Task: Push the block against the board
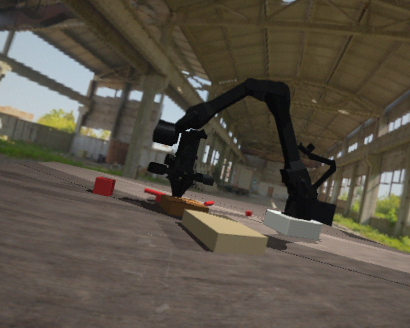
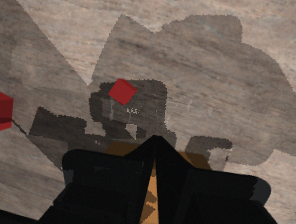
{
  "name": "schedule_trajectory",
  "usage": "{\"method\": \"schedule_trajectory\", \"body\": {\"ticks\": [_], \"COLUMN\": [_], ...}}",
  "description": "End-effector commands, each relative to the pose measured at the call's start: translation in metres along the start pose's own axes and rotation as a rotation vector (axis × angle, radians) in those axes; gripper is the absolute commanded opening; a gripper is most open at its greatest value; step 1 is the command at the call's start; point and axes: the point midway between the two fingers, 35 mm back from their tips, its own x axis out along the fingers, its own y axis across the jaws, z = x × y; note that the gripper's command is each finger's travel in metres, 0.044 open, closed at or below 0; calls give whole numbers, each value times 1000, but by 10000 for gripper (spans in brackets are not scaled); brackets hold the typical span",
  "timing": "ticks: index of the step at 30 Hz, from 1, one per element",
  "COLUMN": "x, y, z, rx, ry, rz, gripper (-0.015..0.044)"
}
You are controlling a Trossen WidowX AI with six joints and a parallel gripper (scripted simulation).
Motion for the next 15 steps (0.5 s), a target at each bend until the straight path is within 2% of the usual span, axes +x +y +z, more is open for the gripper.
{"method": "schedule_trajectory", "body": {"ticks": [1, 15], "x": [1, 1], "y": [-1, -1], "z": [-8, -26], "rx": [-1, -1], "ry": [9, 11], "rz": [-3, -3], "gripper": [0, 0]}}
